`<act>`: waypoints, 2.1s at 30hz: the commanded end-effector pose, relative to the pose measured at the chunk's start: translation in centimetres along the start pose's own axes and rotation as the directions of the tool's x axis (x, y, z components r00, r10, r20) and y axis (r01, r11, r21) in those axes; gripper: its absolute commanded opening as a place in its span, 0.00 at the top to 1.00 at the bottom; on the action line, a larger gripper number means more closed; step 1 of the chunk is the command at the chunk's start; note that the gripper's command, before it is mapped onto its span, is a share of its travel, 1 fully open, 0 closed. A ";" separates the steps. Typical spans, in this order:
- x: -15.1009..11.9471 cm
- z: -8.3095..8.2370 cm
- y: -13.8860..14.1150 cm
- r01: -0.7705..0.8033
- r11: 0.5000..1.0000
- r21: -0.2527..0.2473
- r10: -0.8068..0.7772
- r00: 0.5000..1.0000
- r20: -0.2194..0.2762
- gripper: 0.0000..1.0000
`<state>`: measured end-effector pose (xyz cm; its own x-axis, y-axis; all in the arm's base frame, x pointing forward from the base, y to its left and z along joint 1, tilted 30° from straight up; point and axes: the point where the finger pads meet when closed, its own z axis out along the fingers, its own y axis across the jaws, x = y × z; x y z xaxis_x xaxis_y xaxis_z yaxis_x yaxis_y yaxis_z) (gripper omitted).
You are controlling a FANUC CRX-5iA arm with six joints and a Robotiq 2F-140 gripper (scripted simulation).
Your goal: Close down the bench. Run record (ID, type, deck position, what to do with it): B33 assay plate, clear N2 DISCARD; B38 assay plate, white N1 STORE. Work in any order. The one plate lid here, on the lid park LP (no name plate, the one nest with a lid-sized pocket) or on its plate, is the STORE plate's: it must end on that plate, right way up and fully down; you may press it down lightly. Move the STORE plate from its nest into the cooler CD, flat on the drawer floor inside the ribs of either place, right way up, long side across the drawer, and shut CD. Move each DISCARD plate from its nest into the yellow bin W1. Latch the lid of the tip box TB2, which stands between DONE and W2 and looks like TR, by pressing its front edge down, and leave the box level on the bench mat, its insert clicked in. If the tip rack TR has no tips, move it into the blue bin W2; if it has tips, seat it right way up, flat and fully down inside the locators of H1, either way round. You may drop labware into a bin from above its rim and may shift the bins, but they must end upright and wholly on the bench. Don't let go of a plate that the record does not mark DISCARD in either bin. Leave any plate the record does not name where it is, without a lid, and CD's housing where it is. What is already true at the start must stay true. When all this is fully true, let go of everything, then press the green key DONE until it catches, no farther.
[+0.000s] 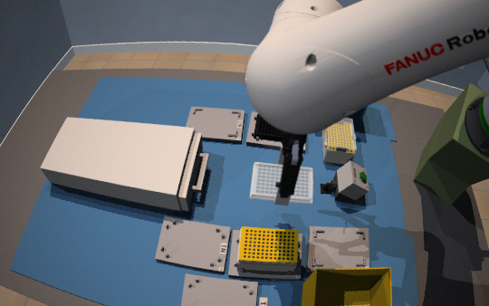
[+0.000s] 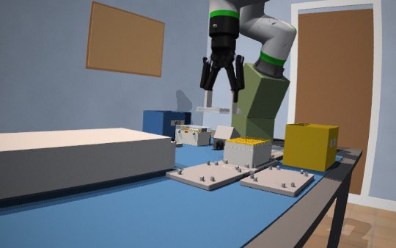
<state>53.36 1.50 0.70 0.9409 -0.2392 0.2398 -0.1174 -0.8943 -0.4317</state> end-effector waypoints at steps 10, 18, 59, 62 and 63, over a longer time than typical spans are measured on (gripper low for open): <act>-1.7 0.0 -2.5 0.000 1.000 -0.001 0.000 1.000 -0.001 1.00; -2.8 0.0 -4.1 0.000 1.000 -0.001 0.000 1.000 -0.001 1.00; -8.4 0.0 -12.2 0.000 1.000 -0.001 0.000 1.000 -0.001 1.00; -8.6 0.0 -12.4 0.000 1.000 -0.001 0.000 1.000 -0.001 1.00; -8.7 0.0 -12.6 0.000 1.000 -0.001 0.000 1.000 -0.001 1.00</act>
<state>46.80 14.52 3.95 0.9411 -0.2392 0.2391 -0.1172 -0.8938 -0.4329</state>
